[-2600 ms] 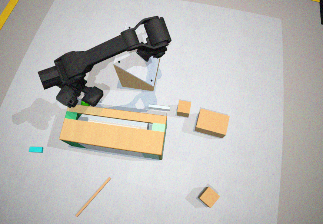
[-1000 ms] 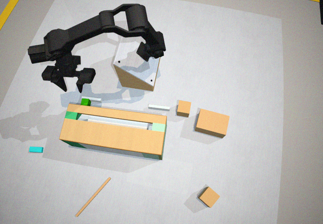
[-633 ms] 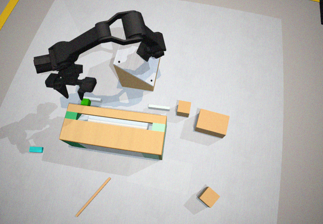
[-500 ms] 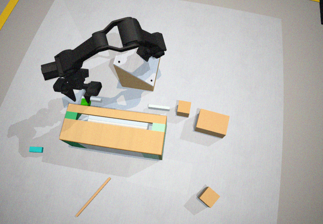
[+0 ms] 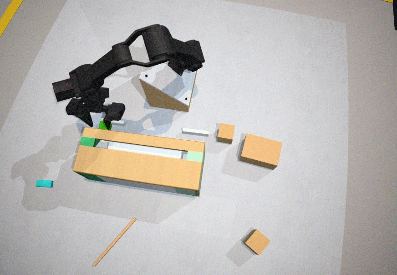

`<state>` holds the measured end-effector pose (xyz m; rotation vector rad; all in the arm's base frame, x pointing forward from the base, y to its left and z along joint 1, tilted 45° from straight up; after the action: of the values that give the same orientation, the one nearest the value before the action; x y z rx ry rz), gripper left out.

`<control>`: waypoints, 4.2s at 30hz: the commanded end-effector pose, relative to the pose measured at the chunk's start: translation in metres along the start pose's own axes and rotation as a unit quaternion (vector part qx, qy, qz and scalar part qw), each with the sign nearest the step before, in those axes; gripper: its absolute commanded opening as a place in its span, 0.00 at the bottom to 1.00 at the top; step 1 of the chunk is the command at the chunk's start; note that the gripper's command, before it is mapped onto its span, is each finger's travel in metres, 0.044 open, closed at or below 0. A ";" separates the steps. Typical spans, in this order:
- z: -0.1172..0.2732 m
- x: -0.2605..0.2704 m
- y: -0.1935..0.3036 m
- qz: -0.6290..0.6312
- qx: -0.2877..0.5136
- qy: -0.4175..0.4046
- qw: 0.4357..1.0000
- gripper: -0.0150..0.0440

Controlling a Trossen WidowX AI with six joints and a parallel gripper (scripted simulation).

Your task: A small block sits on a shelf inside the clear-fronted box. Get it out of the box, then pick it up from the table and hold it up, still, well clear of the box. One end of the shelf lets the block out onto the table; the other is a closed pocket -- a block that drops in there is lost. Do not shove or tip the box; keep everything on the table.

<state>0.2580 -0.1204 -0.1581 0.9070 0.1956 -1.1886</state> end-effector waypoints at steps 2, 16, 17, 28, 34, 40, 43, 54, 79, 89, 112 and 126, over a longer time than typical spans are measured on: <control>-0.008 -0.002 -0.004 -0.003 0.001 0.002 1.000 0.74; -0.028 -0.005 -0.013 -0.004 0.001 0.003 1.000 0.74; -0.029 -0.005 -0.014 -0.004 0.001 0.003 1.000 0.74; -0.043 -0.007 -0.021 -0.003 0.002 0.003 1.000 0.74; -0.043 -0.007 -0.021 -0.003 0.002 0.003 1.000 0.47; -0.042 -0.007 -0.021 -0.003 0.001 0.003 1.000 0.30; -0.030 -0.004 -0.015 -0.003 0.001 0.002 1.000 0.25; 0.015 0.001 0.003 -0.002 0.000 0.002 1.000 0.25; 0.080 -0.043 0.040 -0.166 -0.011 -0.079 0.983 0.25; 0.102 -0.065 0.048 -0.236 -0.004 -0.116 0.965 0.25; 0.112 -0.078 0.051 -0.274 0.003 -0.136 0.952 0.25; 0.112 -0.078 0.051 -0.274 0.003 -0.136 0.952 0.25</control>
<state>0.2352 -0.1388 -0.0153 0.7030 0.2252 -1.8116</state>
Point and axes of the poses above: the point midway between the two fingers, 35 mm back from their tips, its own z axis back along the fingers, its own x axis across the jaws, y = z × x, the point moved 2 cm from there along z, back along the fingers, and after that the axes turned 15 degrees about z, right-handed, at the moved point
